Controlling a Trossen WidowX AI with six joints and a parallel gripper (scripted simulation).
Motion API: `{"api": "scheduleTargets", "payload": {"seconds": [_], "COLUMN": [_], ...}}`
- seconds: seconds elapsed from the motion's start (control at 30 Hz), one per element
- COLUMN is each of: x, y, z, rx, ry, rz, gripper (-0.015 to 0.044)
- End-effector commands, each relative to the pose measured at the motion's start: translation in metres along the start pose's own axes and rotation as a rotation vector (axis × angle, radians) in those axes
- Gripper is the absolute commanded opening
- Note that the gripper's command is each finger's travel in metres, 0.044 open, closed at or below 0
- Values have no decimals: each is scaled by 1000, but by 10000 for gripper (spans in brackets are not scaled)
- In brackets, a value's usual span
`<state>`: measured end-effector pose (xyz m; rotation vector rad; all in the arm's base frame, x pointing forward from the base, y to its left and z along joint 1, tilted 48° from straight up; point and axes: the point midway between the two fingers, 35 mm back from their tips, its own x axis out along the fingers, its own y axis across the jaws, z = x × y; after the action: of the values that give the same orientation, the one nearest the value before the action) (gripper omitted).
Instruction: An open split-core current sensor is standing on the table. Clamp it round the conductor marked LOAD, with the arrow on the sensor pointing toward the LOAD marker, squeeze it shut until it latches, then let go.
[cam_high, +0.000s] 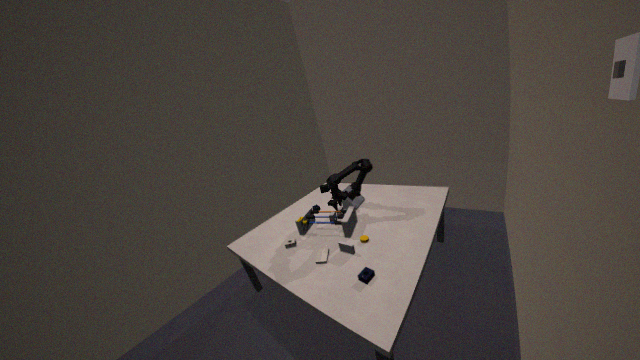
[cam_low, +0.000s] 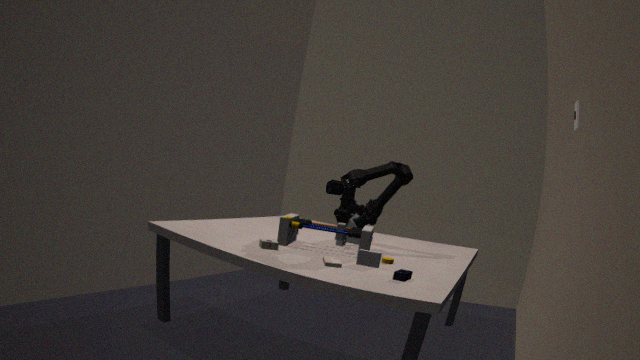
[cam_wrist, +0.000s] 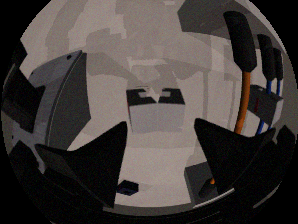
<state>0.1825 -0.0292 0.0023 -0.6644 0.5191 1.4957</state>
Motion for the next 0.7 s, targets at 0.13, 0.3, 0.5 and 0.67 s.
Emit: {"api": "scheduleTargets", "payload": {"seconds": [0.13, 0.3, 0.5, 0.67], "x": [14, 10, 10, 10], "y": [3, 1, 1, 1], "z": [2, 1, 1, 1], "rx": [8, 0, 0, 0], "ry": [-12, -3, -3, -3], "rz": [5, 2, 2, 2], "gripper": [320, 307, 267, 233]}}
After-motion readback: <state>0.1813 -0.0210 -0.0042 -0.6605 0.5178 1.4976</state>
